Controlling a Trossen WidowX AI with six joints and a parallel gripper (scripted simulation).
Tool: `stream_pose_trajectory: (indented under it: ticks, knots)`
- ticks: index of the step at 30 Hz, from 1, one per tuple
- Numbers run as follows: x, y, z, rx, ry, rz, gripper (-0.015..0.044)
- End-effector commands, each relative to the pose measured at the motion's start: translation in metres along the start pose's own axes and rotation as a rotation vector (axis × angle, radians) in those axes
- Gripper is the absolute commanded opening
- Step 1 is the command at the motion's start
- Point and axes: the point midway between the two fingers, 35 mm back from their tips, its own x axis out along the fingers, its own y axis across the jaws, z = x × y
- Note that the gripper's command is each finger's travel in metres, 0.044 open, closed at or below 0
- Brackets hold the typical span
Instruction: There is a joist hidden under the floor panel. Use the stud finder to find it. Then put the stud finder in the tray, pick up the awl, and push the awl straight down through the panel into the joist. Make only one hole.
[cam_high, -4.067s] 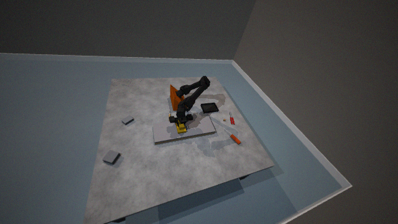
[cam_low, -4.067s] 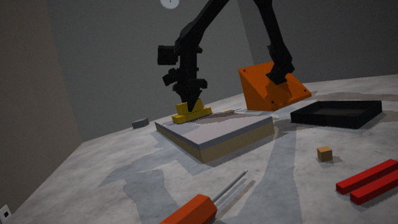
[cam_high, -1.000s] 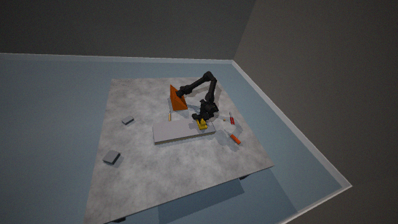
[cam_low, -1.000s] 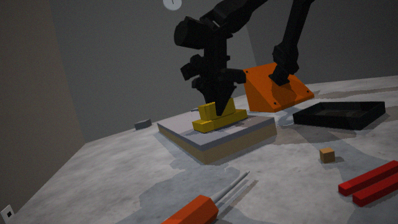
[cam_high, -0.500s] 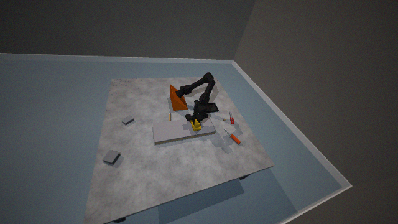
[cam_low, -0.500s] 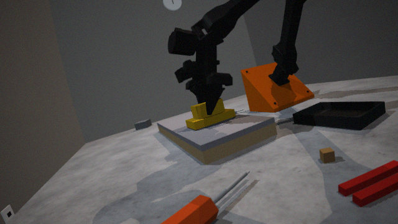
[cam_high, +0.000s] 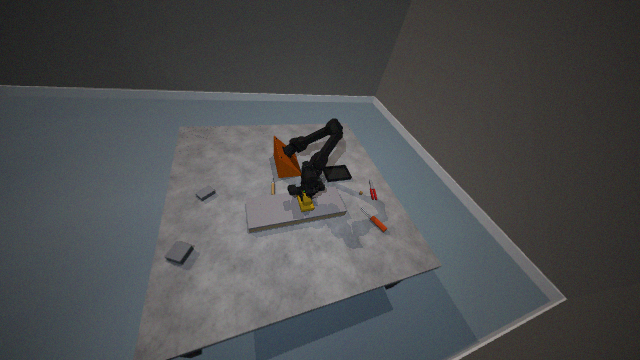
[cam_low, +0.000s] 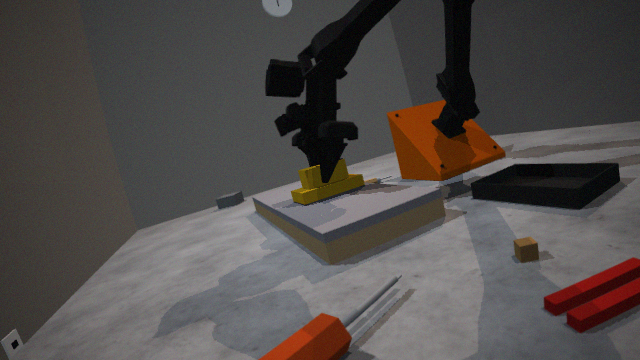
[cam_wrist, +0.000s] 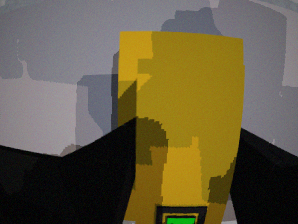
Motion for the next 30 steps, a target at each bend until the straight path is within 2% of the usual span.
stream_pose_trajectory:
  ticks: [1, 30]
  knots:
    - [0.000, -0.017, 0.001, -0.001, 0.000, -0.008, 0.0000]
    - [-0.002, -0.126, 0.001, -0.004, -0.001, -0.013, 0.0000]
